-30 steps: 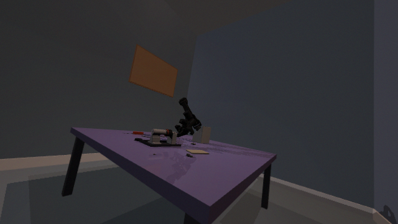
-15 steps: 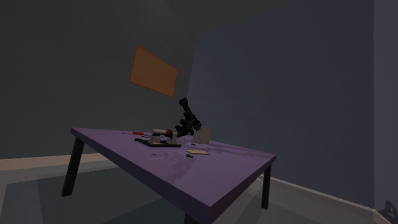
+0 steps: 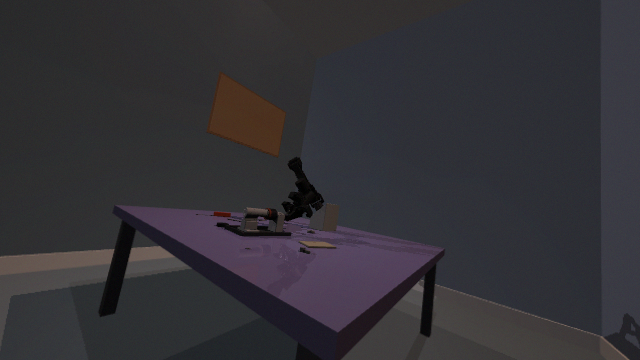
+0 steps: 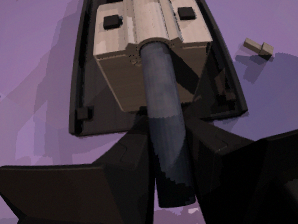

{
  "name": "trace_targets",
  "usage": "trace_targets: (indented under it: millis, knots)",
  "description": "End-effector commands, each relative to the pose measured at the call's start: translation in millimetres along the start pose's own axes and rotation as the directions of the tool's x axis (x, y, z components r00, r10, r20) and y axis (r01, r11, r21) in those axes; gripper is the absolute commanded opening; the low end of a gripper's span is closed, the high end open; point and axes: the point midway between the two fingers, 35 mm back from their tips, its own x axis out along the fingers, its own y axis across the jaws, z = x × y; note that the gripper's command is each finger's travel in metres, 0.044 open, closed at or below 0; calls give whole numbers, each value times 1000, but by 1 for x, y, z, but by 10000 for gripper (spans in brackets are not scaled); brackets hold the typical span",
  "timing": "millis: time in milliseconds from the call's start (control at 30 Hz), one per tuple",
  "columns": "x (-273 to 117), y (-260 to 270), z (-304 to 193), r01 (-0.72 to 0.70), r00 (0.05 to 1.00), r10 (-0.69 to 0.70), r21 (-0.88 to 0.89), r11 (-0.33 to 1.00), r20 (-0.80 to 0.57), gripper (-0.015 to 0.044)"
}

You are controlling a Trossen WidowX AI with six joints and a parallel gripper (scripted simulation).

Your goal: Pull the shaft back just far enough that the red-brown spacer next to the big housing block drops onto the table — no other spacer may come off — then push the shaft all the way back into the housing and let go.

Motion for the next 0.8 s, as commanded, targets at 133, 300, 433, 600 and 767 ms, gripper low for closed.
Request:
trace_targets:
  millis: [133, 300, 433, 600, 767]
  knots:
    - [-1, 0, -1, 3, 1000, -3, 2, 1000, -1, 0]
    - [-1, 0, -2, 3, 1000, -3, 2, 1000, -1, 0]
    - [-2, 0, -2, 3, 1000, -3, 2, 1000, -1, 0]
    - [-2, 0, -2, 2, 1000, -2, 2, 1000, -1, 0]
    - [-2, 0, -3, 2, 1000, -2, 2, 1000, -1, 0]
